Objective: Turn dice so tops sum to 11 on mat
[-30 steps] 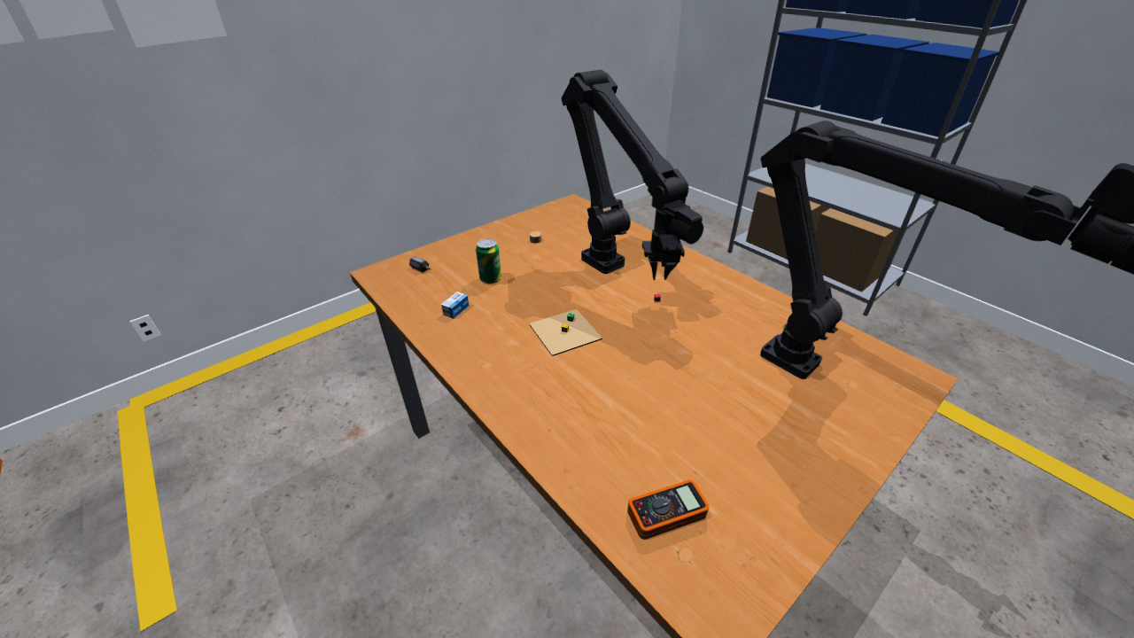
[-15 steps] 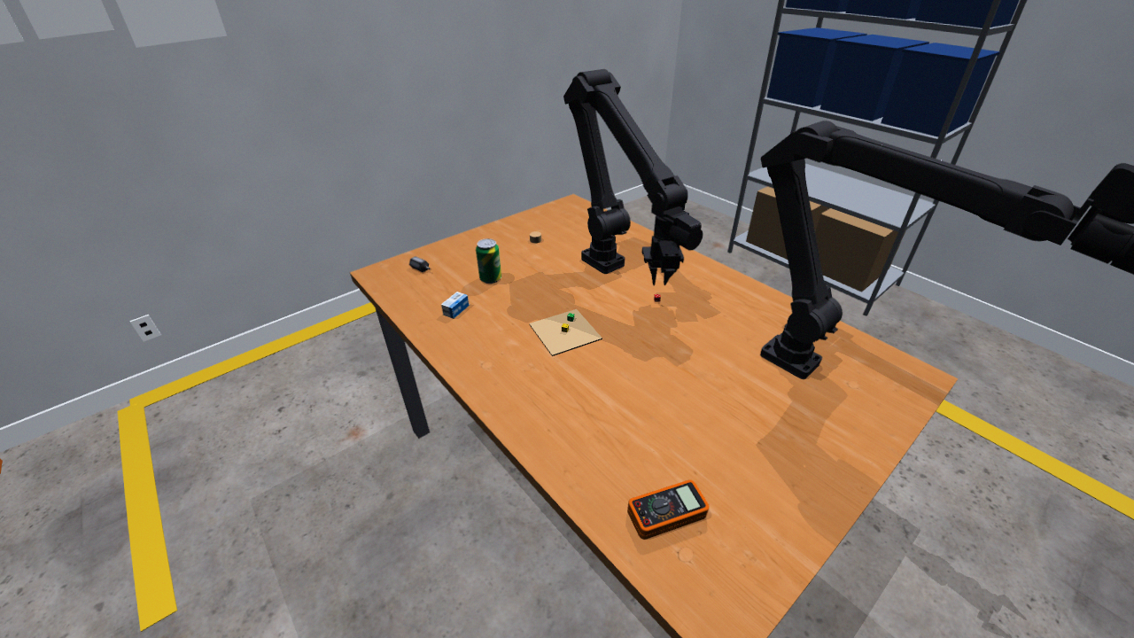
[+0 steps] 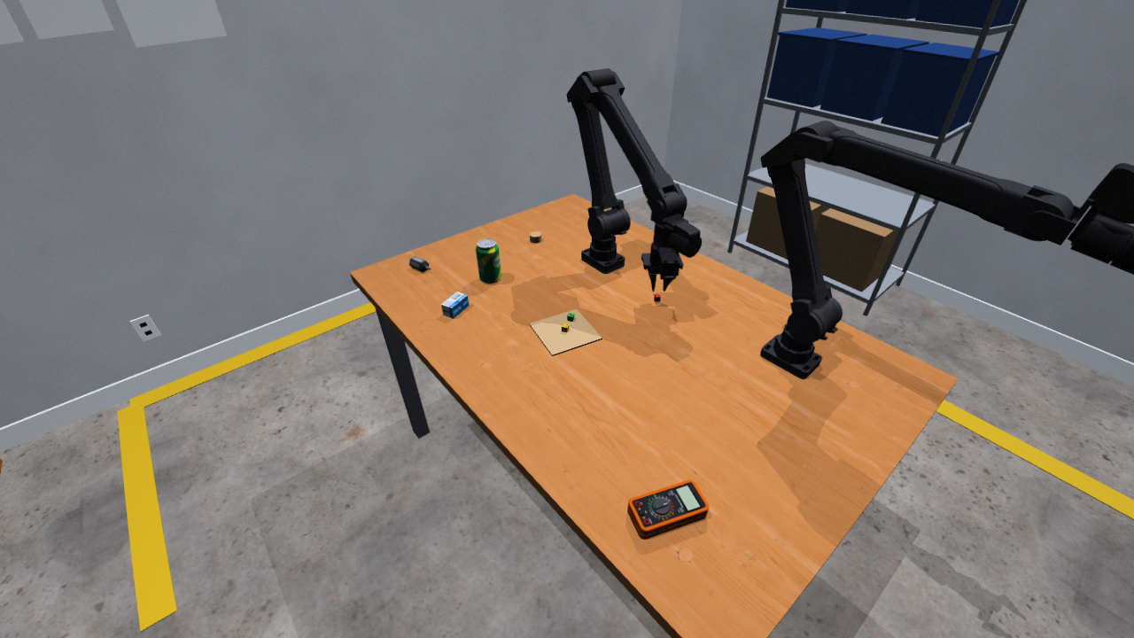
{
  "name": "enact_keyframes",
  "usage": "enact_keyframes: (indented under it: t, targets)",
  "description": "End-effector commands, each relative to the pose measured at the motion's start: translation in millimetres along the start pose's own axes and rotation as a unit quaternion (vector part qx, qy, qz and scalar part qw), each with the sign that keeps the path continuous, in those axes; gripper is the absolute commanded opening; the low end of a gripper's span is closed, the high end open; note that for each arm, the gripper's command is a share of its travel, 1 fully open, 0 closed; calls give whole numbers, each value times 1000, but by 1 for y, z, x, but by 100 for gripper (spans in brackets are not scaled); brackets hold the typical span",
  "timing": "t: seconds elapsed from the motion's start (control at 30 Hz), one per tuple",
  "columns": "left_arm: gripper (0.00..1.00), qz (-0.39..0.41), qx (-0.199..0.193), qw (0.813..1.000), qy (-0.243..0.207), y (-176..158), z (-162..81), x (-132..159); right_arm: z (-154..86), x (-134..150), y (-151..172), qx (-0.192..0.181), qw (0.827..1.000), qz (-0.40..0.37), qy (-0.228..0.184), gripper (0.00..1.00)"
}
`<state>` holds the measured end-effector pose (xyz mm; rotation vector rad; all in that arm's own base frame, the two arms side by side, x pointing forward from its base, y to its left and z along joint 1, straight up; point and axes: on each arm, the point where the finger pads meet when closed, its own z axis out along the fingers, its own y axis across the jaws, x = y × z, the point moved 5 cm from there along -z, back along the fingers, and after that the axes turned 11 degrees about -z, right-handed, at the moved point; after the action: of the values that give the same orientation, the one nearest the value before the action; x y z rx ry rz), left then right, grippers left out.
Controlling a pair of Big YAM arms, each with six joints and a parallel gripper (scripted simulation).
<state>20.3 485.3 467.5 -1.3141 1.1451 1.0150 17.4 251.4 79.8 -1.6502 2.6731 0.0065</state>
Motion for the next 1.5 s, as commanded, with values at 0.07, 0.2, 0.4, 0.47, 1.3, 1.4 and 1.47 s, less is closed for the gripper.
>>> enact_keyframes:
  t: [0.07, 0.2, 0.4, 0.47, 1.3, 1.4, 1.47]
  targets:
    - [100, -6, 0, 999, -35, -1, 7, -34, 8, 0, 1, 3, 1000, 1, 0, 30]
    - [100, -6, 0, 999, -35, -1, 7, -34, 10, -1, 1, 3, 1000, 1, 0, 30]
    - [100, -6, 0, 999, -35, -1, 7, -34, 12, 2, 0, 4, 1000, 1, 4, 30]
    - [100, -6, 0, 999, -35, -1, 7, -34, 11, -1, 2, 3, 1000, 1, 0, 30]
    - [100, -6, 0, 999, -35, -1, 7, -34, 7, 1, 1, 1, 1000, 1, -4, 30]
    - [100, -6, 0, 999, -35, -1, 7, -34, 6, -1, 1, 0, 1000, 1, -6, 30]
    - [100, -6, 0, 999, -35, -1, 7, -34, 6, -1, 1, 0, 1000, 1, -6, 30]
